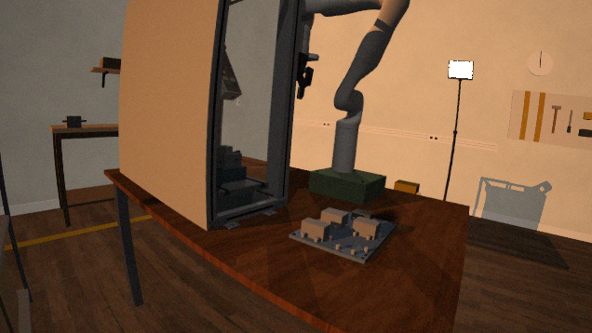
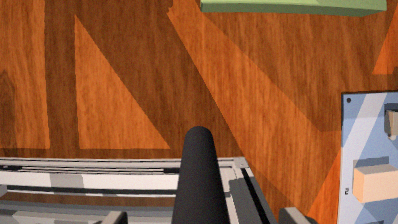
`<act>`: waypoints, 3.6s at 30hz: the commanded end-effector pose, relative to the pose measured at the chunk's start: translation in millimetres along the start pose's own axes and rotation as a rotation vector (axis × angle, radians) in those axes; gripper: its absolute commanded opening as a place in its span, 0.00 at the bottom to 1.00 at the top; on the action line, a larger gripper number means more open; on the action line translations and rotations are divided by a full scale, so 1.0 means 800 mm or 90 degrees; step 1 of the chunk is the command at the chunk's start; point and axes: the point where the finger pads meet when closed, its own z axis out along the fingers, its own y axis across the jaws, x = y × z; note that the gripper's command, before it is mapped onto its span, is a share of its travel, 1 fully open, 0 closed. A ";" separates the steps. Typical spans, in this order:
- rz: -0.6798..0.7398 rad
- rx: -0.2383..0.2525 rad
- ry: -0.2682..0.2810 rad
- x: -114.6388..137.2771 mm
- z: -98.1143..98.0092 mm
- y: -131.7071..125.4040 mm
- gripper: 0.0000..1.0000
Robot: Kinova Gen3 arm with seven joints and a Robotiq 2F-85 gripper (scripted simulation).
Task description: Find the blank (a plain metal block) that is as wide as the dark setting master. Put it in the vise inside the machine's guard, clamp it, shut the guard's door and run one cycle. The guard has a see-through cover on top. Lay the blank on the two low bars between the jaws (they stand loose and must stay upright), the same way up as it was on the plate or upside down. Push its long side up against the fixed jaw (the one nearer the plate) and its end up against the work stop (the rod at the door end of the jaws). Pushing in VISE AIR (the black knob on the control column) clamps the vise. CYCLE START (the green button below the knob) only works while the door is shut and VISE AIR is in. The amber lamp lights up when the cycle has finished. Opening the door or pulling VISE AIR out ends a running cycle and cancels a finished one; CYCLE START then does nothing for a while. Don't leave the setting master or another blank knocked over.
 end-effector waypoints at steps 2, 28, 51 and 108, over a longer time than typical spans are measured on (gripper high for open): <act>0.000 0.000 -0.001 0.000 0.000 0.000 0.80; 0.000 0.000 0.000 0.037 -0.004 0.000 0.80; 0.000 0.000 0.000 0.083 -0.009 0.000 0.80; 0.000 0.000 0.066 0.078 -0.175 0.000 0.80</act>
